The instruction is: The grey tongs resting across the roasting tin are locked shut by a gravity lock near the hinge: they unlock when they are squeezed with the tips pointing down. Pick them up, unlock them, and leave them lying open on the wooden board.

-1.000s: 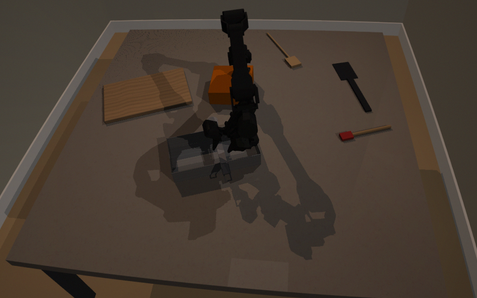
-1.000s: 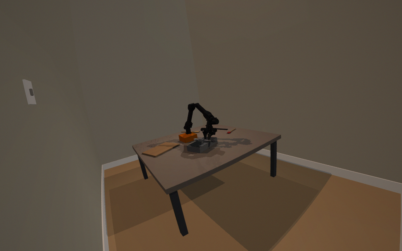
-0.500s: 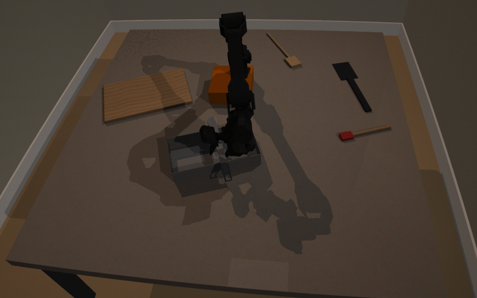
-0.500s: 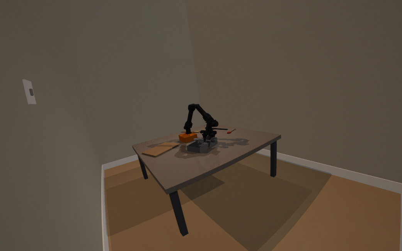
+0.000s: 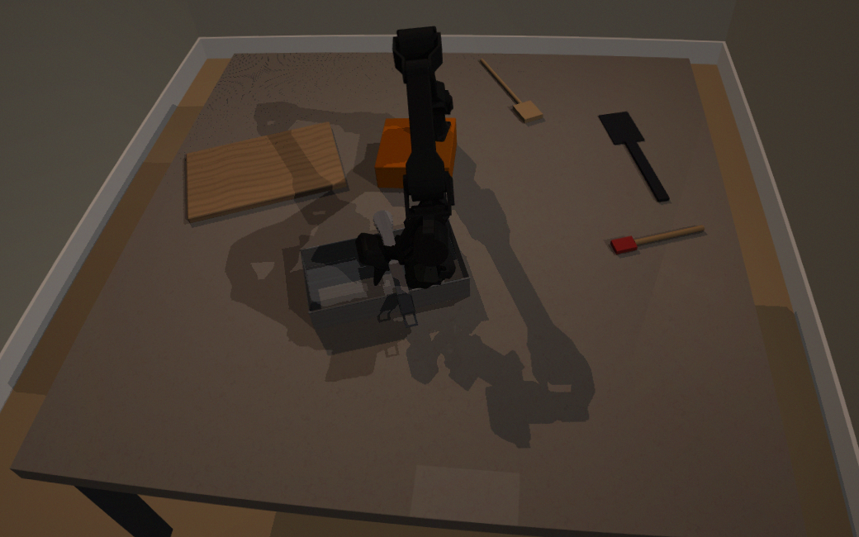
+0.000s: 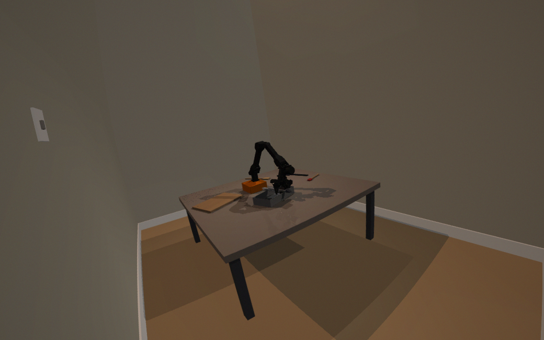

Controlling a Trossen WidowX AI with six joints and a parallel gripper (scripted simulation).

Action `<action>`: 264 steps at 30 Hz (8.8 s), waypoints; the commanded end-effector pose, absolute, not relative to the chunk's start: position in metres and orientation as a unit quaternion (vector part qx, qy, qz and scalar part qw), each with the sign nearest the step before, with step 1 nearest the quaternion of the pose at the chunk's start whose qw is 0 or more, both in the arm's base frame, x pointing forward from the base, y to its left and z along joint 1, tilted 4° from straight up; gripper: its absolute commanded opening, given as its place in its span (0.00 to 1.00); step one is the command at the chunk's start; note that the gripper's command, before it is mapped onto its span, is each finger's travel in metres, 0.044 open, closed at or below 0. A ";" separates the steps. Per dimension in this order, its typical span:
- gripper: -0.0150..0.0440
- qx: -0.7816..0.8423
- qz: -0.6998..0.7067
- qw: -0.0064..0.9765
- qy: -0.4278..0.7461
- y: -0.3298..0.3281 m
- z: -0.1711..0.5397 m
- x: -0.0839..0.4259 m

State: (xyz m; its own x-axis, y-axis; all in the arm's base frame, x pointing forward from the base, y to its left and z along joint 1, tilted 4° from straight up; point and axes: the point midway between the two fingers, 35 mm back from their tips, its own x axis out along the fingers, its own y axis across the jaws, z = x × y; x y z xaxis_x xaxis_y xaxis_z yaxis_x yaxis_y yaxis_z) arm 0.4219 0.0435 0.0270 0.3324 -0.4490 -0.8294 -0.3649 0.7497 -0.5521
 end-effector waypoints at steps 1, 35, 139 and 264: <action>0.69 -0.355 -0.024 0.733 0.580 0.043 0.023 0.421; 0.00 -0.355 -0.024 0.733 0.580 0.044 0.103 0.415; 0.00 0.071 -0.098 0.732 0.670 -0.322 0.078 0.287; 0.00 0.033 -0.250 0.958 0.138 -0.392 0.186 0.119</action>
State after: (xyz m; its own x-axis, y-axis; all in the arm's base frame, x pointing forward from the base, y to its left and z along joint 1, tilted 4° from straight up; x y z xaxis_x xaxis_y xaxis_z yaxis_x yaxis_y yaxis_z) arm 0.1174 -0.3902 0.1834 0.8392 -0.4686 -0.2760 0.4859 0.8740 -0.0068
